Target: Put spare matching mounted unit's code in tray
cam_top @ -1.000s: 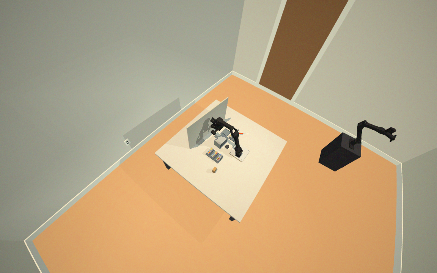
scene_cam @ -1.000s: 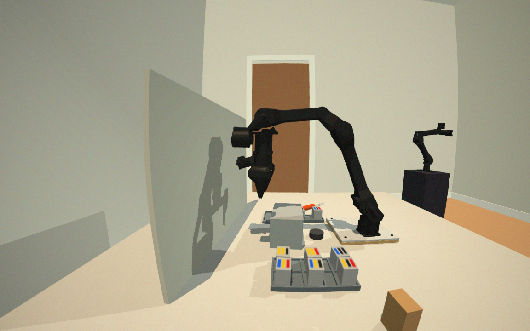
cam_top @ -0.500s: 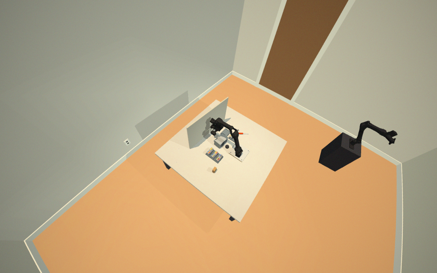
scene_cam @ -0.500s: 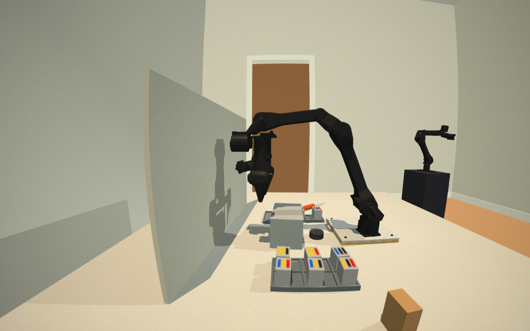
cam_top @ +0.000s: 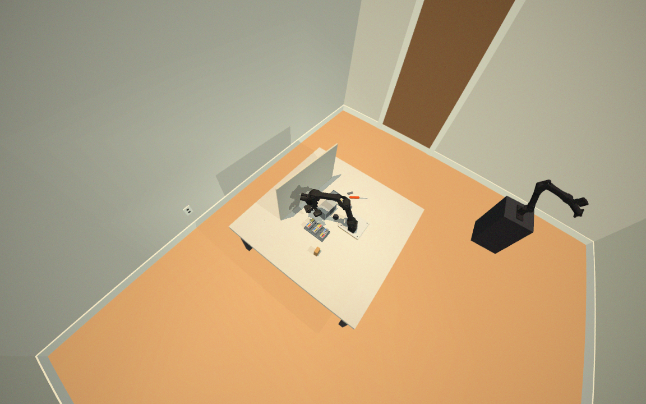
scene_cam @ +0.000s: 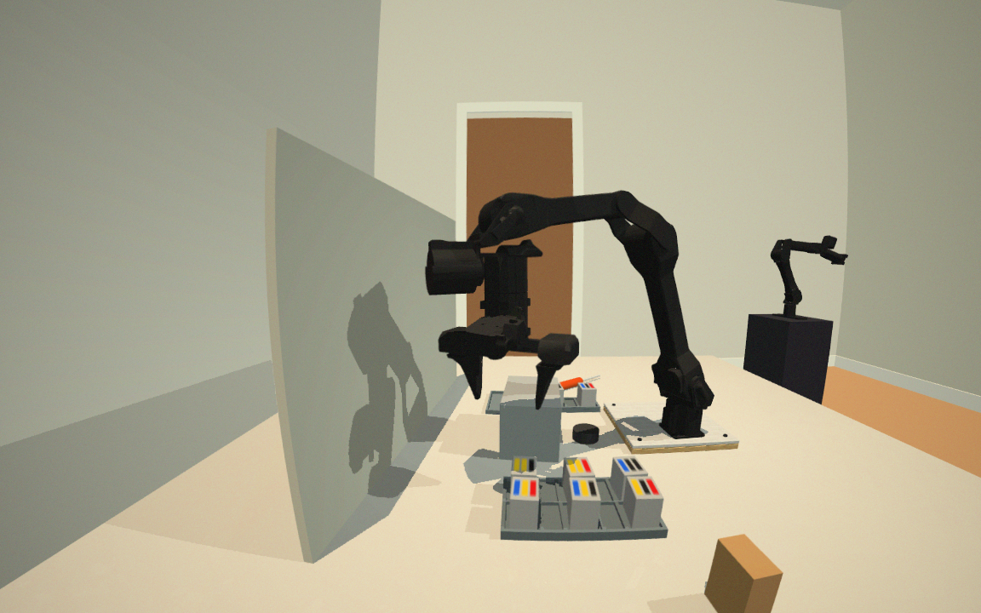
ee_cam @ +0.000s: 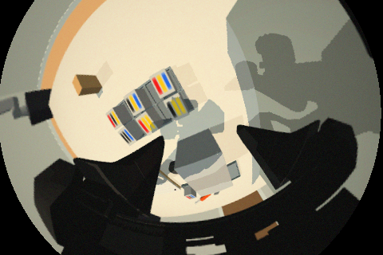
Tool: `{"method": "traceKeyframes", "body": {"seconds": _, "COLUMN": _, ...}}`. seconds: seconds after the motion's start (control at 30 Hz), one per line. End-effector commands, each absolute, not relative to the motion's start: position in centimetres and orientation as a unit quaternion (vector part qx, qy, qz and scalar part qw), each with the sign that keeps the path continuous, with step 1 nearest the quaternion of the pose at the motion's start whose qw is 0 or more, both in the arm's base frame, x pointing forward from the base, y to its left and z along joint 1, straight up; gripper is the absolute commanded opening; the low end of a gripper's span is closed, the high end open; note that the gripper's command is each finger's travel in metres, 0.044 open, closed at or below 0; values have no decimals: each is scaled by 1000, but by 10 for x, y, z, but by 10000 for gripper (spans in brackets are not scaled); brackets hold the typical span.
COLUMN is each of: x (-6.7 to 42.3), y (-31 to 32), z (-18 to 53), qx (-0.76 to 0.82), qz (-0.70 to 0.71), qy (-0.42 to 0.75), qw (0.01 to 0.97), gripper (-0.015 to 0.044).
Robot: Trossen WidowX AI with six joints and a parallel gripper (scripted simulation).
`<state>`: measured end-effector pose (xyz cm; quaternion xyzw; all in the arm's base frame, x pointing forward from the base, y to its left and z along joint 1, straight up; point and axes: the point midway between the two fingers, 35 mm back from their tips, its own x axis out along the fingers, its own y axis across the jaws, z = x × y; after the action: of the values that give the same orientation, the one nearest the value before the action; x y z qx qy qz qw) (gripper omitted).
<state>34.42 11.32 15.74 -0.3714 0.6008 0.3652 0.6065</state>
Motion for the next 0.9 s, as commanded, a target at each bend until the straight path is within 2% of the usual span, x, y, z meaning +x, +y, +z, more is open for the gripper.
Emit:
{"method": "traceKeyframes", "body": {"seconds": 0.0, "x": 323, "y": 151, "z": 163, "qx": -470, "qz": 463, "qy": 522, "qw": 541, "gripper": 440}}
{"method": "traceKeyframes", "body": {"seconds": 0.17, "x": 323, "y": 151, "z": 163, "qx": -470, "qz": 463, "qy": 522, "qw": 541, "gripper": 440}}
{"method": "traceKeyframes", "body": {"seconds": 0.33, "x": 324, "y": 150, "z": 140, "qx": -470, "qz": 463, "qy": 522, "qw": 541, "gripper": 309}}
{"method": "traceKeyframes", "body": {"seconds": 0.37, "x": 324, "y": 149, "z": 133, "qx": -470, "qz": 463, "qy": 522, "qw": 541, "gripper": 300}}
{"method": "traceKeyframes", "body": {"seconds": 0.87, "x": 324, "y": 149, "z": 114, "qx": -470, "qz": 463, "qy": 522, "qw": 541, "gripper": 300}}
